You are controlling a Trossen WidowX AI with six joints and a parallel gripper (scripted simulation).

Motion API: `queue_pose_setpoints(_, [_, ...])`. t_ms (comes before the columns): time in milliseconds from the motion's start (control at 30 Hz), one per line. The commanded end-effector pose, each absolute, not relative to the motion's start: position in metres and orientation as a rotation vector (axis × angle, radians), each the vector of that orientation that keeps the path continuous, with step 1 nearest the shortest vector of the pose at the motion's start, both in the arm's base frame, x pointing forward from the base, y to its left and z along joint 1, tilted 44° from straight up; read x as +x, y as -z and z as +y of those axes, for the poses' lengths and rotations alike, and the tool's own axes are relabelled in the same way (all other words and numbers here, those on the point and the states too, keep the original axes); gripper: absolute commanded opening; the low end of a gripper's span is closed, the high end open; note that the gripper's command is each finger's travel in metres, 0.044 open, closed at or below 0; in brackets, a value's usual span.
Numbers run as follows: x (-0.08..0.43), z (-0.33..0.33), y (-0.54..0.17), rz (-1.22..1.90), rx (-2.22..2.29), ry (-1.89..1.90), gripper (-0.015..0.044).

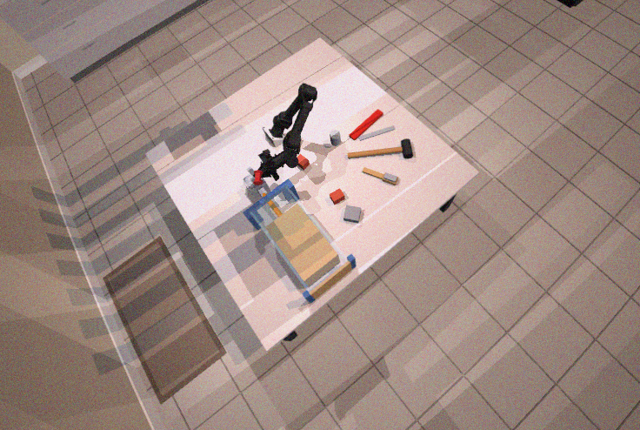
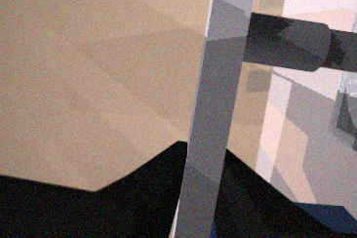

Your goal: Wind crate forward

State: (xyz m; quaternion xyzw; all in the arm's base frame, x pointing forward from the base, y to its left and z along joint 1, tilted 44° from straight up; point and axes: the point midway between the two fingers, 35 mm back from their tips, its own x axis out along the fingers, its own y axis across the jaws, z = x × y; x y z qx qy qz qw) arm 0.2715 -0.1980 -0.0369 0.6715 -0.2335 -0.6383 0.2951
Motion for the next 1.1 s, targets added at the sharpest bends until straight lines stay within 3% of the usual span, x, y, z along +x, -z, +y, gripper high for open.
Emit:
queue_pose_setpoints(0, [0.28, -0.214, 0.039, -0.642, 1.792, 1.678, 0.0])
queue_pose_setpoints(1067, [0.278, -0.195, 0.067, -0.621, 1.727, 1.663, 0.0])
